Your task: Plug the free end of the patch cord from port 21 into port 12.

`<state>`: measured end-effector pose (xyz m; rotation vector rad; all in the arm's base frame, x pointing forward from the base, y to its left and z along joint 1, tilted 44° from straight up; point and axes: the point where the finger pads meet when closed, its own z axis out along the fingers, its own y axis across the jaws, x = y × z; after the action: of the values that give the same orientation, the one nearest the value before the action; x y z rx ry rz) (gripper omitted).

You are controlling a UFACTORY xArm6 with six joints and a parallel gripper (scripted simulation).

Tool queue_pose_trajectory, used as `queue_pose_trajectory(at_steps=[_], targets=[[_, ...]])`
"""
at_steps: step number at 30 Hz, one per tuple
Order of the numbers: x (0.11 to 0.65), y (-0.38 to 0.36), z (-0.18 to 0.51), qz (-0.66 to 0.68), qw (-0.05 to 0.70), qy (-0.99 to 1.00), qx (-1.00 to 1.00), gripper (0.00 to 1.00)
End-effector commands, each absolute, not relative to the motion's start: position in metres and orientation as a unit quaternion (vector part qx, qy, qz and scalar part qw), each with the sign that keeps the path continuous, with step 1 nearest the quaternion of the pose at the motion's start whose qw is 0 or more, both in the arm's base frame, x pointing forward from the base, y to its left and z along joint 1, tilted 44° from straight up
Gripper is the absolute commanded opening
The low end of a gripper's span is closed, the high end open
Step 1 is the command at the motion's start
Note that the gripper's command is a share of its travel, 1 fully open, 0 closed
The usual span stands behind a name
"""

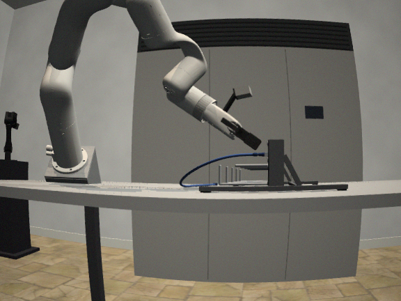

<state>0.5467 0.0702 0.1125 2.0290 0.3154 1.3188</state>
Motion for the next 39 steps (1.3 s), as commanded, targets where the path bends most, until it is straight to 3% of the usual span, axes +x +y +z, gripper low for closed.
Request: queue_pose_trajectory(at_steps=[1, 23, 29, 39], targets=[[0.547, 0.071, 0.114, 0.509, 0.343, 0.121, 0.78, 0.0], [0.543, 0.073, 0.115, 0.509, 0.343, 0.121, 0.78, 0.0], [0.526, 0.081, 0.12, 0.509, 0.343, 0.121, 0.78, 0.0], [0.453, 0.116, 0.14, 0.509, 0.343, 0.121, 0.78, 0.0]])
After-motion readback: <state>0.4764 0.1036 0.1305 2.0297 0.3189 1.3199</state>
